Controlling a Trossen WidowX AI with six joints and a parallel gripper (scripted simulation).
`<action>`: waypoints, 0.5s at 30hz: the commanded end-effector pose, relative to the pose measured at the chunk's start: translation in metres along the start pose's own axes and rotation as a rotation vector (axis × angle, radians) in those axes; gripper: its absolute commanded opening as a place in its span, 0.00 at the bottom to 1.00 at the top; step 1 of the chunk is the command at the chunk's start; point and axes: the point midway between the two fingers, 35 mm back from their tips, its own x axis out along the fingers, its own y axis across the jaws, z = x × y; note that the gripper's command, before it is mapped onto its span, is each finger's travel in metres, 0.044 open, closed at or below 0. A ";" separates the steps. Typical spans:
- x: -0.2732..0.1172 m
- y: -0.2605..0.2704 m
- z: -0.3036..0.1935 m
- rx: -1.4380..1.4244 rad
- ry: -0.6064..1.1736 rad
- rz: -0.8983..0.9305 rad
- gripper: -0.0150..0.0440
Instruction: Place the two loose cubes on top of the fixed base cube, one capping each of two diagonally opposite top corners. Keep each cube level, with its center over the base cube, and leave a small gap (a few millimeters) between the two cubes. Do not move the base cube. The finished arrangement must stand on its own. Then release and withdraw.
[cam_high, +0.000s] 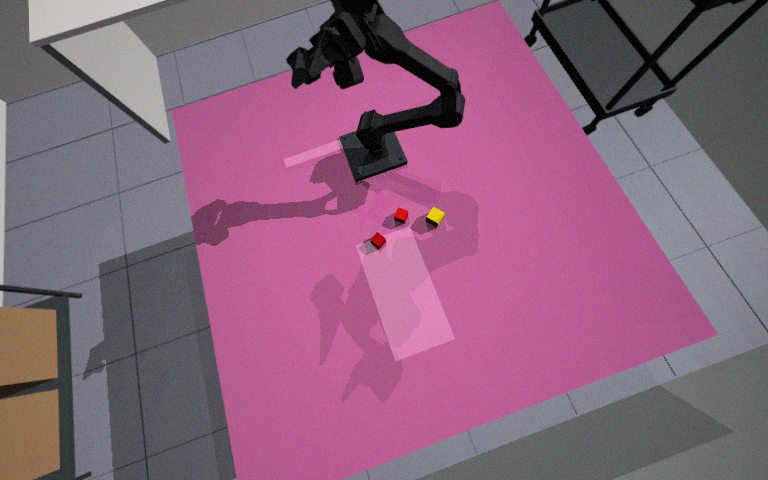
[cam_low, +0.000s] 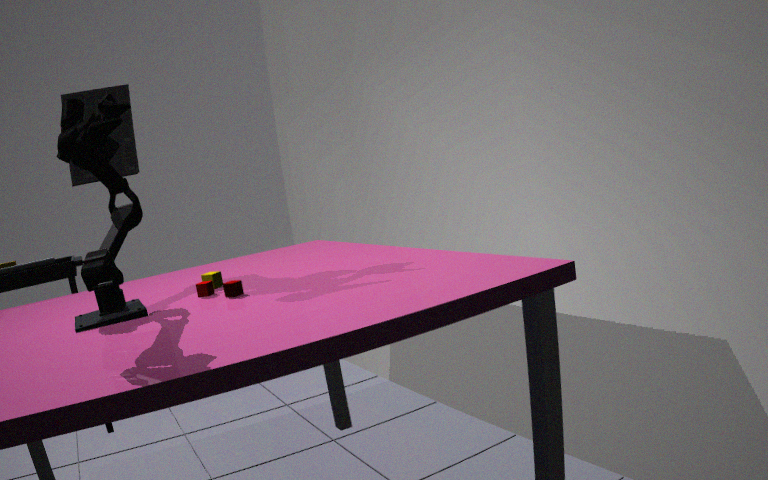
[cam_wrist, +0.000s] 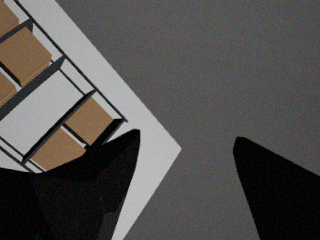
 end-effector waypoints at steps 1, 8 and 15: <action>0.007 0.011 -0.012 0.252 -0.005 -0.011 0.70; 0.031 0.037 -0.021 0.767 -0.059 0.012 0.70; 0.063 0.063 -0.011 1.250 -0.135 0.118 0.70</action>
